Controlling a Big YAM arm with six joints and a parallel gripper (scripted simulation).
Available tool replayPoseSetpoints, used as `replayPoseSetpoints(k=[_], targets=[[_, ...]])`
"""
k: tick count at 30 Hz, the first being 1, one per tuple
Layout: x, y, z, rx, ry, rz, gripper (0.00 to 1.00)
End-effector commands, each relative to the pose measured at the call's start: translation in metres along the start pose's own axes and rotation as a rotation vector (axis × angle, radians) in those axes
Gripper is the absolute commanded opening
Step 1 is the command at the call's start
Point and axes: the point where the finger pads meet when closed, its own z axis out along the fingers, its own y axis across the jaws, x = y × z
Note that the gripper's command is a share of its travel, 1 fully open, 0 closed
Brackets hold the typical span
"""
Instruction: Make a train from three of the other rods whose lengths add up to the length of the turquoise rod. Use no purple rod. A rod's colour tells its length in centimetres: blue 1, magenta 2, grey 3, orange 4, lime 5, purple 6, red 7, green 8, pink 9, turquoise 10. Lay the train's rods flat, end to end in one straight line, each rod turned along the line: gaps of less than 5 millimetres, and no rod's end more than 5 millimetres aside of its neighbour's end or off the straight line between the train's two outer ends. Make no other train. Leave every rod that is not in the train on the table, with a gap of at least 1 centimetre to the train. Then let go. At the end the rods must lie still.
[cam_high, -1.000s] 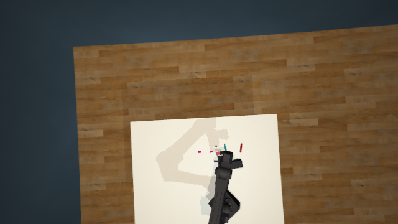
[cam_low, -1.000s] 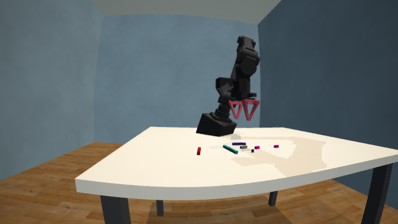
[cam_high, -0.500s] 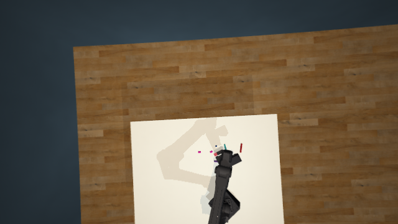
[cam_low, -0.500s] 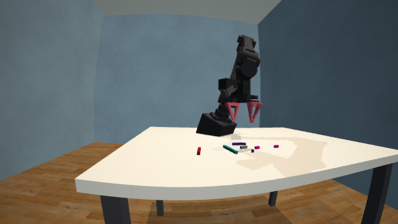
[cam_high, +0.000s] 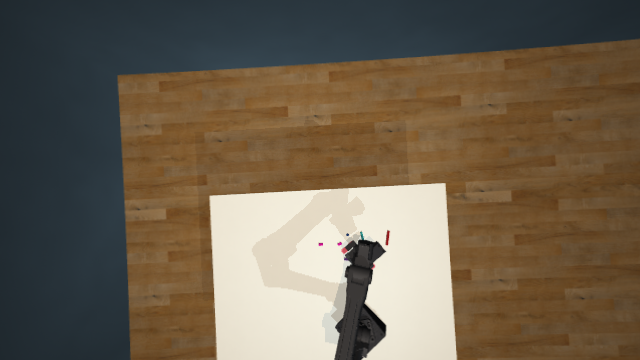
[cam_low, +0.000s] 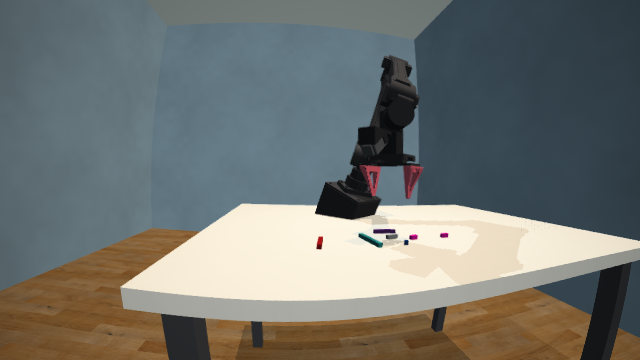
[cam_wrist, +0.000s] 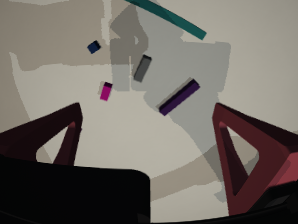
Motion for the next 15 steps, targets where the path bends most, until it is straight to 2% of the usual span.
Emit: replayPoseSetpoints(k=[1,8,9,15], targets=[[-0.017,0.025,-0.0109,-0.036,-0.039,-0.114,1.0],[-0.0182,0.0241,-0.0113,-0.036,-0.041,-0.11,1.0],[-0.0172,0.0268,-0.0092,-0.034,-0.04,-0.202,1.0],[-0.019,0.0254,-0.0098,-0.034,-0.042,-0.196,1.0]])
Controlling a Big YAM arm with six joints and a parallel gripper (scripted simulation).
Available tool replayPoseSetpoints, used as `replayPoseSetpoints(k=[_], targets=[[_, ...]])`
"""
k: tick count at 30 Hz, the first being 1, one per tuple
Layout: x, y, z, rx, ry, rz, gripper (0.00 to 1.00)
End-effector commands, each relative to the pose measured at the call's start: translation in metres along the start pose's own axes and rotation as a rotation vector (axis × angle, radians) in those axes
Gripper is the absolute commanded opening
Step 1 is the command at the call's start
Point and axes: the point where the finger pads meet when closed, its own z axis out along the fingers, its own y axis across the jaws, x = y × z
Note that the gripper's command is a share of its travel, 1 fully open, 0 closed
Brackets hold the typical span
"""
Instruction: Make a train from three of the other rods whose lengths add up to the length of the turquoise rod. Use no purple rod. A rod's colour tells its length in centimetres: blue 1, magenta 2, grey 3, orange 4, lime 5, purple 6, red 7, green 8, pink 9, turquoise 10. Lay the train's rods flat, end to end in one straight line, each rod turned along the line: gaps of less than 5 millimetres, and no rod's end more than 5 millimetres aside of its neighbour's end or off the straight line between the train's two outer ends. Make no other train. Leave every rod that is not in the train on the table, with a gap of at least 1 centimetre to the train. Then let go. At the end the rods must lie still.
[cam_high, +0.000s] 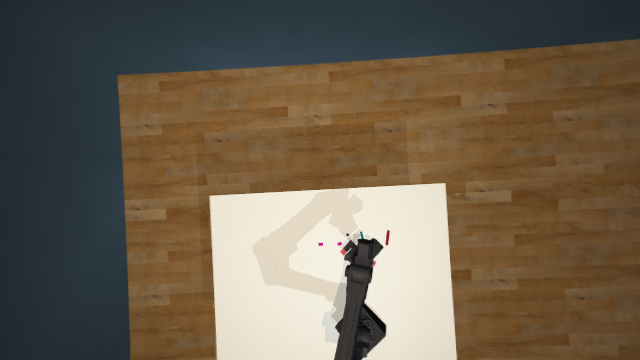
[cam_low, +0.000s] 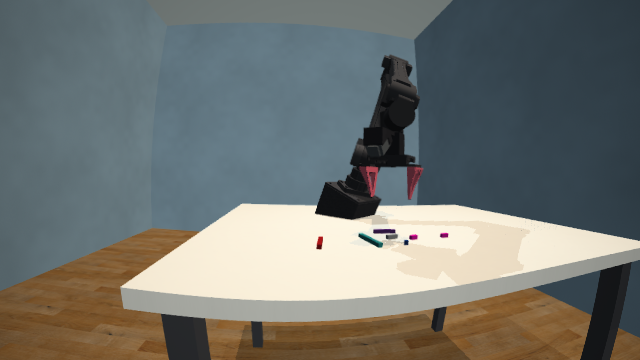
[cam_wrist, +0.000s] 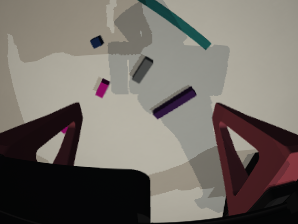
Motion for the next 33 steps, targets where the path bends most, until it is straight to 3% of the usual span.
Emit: replayPoseSetpoints(k=[1,2,11,12,19,20,30,31,33], targets=[[-0.0202,0.0203,-0.0115,-0.03,-0.045,-0.057,1.0],[-0.0201,0.0235,-0.0097,-0.029,-0.044,-0.151,1.0],[-0.0217,0.0218,-0.0104,-0.029,-0.047,-0.145,1.0],[-0.0211,0.0247,-0.0081,-0.028,-0.046,-0.241,1.0],[-0.0226,0.0229,-0.0086,-0.027,-0.048,-0.235,1.0],[-0.0222,0.0259,-0.0064,-0.026,-0.047,-0.332,1.0],[-0.0238,0.0242,-0.0071,-0.026,-0.049,-0.326,1.0],[-0.0232,0.0271,-0.0048,-0.024,-0.048,-0.424,1.0],[-0.0234,0.027,-0.0048,-0.024,-0.048,-0.423,1.0]])
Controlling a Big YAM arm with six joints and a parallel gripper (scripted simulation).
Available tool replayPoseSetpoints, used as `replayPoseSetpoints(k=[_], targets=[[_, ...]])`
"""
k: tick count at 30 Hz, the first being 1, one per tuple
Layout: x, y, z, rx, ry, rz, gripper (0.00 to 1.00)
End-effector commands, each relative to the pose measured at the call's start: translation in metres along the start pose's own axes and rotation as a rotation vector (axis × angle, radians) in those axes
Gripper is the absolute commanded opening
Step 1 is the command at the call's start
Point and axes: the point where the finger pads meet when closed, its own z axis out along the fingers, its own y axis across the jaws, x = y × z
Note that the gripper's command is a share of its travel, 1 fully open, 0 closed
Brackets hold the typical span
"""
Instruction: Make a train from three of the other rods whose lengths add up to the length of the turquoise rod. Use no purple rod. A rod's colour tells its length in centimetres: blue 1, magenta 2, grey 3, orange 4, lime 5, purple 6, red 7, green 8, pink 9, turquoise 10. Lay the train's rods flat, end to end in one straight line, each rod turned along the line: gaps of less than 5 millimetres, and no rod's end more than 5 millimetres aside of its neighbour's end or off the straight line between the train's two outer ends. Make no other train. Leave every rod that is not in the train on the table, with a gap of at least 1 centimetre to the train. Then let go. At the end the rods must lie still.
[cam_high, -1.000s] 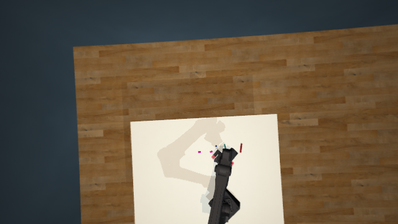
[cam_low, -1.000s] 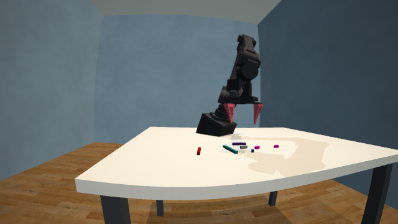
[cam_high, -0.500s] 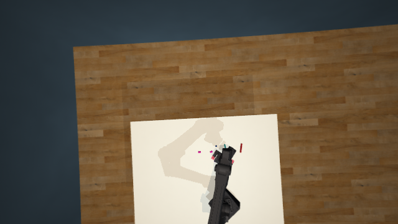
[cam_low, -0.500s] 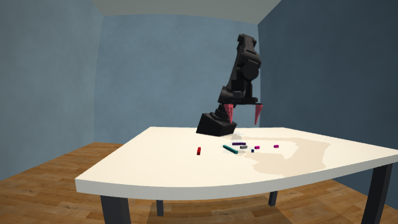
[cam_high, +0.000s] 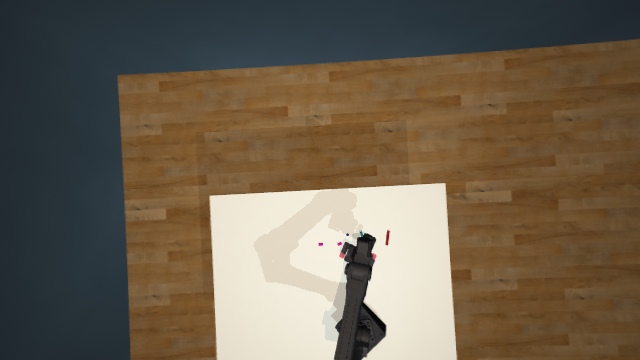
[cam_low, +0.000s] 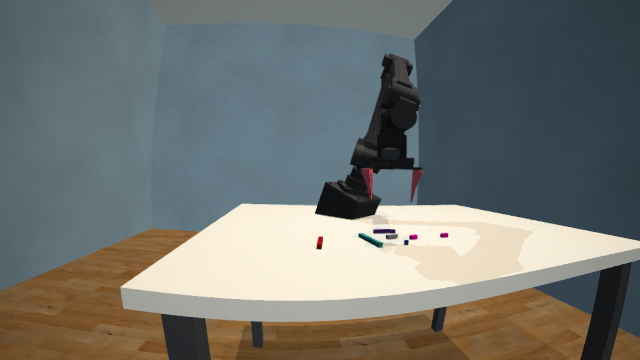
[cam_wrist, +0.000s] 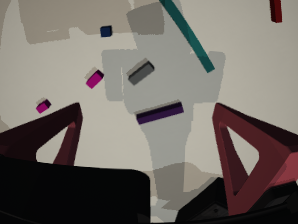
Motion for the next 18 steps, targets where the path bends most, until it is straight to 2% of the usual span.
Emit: replayPoseSetpoints(k=[1,6,7,15,16,18], targets=[[-0.0273,0.0142,-0.011,-0.015,-0.053,-0.092,1.0],[-0.0264,0.013,-0.0104,-0.014,-0.051,-0.089,1.0],[-0.0279,0.0166,-0.0088,-0.014,-0.052,-0.188,1.0],[-0.0296,0.013,-0.0099,-0.012,-0.055,-0.178,1.0],[-0.0293,0.0172,-0.0072,-0.012,-0.052,-0.279,1.0],[-0.0297,0.0164,-0.0074,-0.012,-0.053,-0.276,1.0]])
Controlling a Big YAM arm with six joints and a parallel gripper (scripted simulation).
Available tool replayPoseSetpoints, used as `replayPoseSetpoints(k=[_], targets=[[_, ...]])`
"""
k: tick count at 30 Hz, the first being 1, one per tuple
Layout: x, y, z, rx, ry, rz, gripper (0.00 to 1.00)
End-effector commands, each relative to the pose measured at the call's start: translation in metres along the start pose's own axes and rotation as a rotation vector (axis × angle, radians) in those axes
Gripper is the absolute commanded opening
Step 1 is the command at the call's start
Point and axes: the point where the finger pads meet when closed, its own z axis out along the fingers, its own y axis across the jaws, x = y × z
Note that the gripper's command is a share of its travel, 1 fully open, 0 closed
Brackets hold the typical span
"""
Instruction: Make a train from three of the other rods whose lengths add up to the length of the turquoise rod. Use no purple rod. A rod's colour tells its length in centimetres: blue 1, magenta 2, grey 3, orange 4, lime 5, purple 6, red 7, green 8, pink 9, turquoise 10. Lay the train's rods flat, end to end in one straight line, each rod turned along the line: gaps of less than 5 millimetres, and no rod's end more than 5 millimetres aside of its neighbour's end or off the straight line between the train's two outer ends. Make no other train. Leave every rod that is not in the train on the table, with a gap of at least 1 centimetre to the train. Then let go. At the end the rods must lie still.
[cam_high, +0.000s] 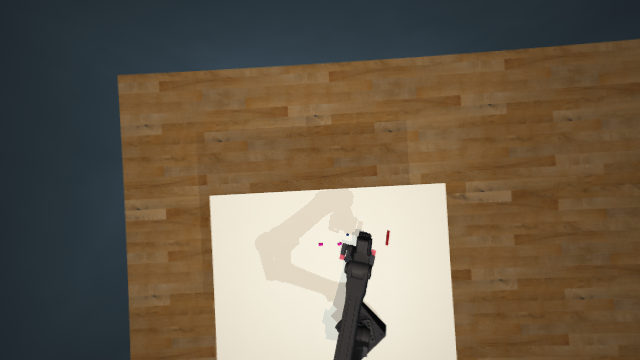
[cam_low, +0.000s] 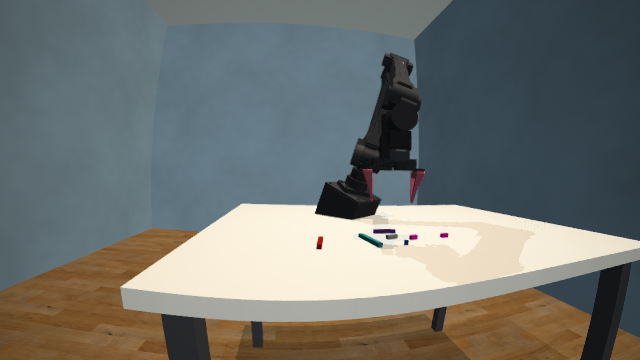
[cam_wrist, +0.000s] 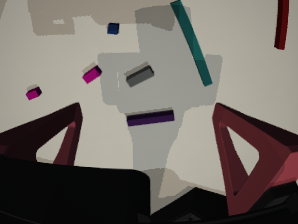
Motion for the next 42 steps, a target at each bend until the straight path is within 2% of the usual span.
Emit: replayPoseSetpoints(k=[1,10,11,18,19,27,28,35,36,42], targets=[[-0.0286,0.0092,-0.0103,-0.006,-0.053,-0.094,1.0],[-0.0286,0.0091,-0.0104,-0.006,-0.053,-0.094,1.0],[-0.0296,0.0113,-0.0082,-0.005,-0.051,-0.188,1.0],[-0.0303,0.0088,-0.0089,-0.003,-0.053,-0.182,1.0],[-0.031,0.0118,-0.0065,-0.003,-0.051,-0.276,1.0],[-0.0316,0.0096,-0.0071,-0.002,-0.053,-0.27,1.0],[-0.0323,0.0123,-0.0048,-0.001,-0.051,-0.362,1.0],[-0.0329,0.0101,-0.0055,0.0,-0.053,-0.356,1.0],[-0.0335,0.0128,-0.0032,0.001,-0.051,-0.444,1.0],[-0.0341,0.0107,-0.0038,0.002,-0.053,-0.439,1.0]])
